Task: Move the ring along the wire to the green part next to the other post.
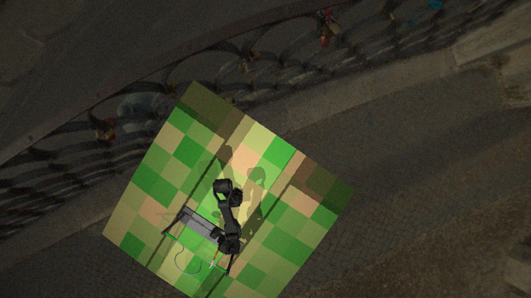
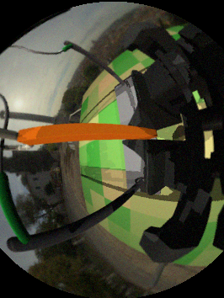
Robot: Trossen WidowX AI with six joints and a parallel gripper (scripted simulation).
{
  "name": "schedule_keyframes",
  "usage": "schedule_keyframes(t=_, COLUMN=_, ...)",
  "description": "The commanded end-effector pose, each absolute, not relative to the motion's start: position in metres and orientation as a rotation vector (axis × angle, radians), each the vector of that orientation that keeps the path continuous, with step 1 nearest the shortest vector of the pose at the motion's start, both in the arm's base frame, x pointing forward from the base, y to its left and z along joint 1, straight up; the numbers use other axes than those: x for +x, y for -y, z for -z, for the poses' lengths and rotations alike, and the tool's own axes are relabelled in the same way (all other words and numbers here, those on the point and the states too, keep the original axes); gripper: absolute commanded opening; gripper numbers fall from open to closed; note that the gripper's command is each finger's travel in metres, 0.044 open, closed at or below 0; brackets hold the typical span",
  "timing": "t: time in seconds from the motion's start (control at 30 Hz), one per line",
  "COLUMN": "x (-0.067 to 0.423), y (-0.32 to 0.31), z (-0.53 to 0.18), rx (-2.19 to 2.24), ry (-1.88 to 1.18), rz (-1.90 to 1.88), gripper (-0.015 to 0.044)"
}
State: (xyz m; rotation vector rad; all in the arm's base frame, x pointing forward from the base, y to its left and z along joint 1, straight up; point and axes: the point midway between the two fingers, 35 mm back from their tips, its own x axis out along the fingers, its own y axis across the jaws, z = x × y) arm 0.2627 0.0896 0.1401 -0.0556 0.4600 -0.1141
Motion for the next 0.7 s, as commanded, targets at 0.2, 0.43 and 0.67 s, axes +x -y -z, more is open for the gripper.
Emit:
schedule_keyframes(t=0.2, x=0.263, y=-0.105, z=-0.142, rx=-0.022, ry=-0.457, rz=0.11, gripper=-0.015)
schedule_keyframes(t=0.43, x=0.263, y=-0.112, z=-0.142, rx=-0.019, ry=-0.457, rz=0.11, gripper=-0.015)
schedule_keyframes(t=0.67, x=0.263, y=-0.119, z=-0.142, rx=-0.018, ry=-0.456, rz=0.11, gripper=-0.015)
